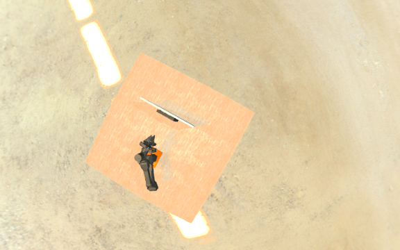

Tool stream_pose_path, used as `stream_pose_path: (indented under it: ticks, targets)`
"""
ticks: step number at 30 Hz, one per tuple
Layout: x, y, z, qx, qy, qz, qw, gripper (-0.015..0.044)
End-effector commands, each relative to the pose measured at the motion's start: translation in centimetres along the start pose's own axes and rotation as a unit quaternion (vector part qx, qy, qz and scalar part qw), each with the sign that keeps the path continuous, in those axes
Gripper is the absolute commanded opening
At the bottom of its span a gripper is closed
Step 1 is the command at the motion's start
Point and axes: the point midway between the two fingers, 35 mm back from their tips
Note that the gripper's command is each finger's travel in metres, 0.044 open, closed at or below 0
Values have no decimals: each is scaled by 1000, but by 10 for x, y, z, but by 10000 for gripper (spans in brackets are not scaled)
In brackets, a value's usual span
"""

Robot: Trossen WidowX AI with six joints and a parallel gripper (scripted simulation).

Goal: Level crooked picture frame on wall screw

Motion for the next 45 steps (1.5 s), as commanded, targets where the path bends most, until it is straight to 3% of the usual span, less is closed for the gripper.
stream_pose_path:
  ticks: [1, 9, 26, 37, 45]
  targets:
    - [-13, -24, -11, 1, 8, -8, 1000, 260]
    - [-38, -61, -14, 1, 2, -3, 1000, 260]
    - [-39, -71, -6, 1, 3, -3, 1000, 260]
    - [-39, -141, -6, 1, 3, 0, 1000, 260]
    - [-41, -145, -5, 0, 3, 0, 1000, 260]
Point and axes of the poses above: the point midway between the two fingers, 35 mm back from their tips, its own y axis back along the fingers, its own x axis across the jaws, z = x × y, and after that the axes turned 4 degrees about y, right-handed
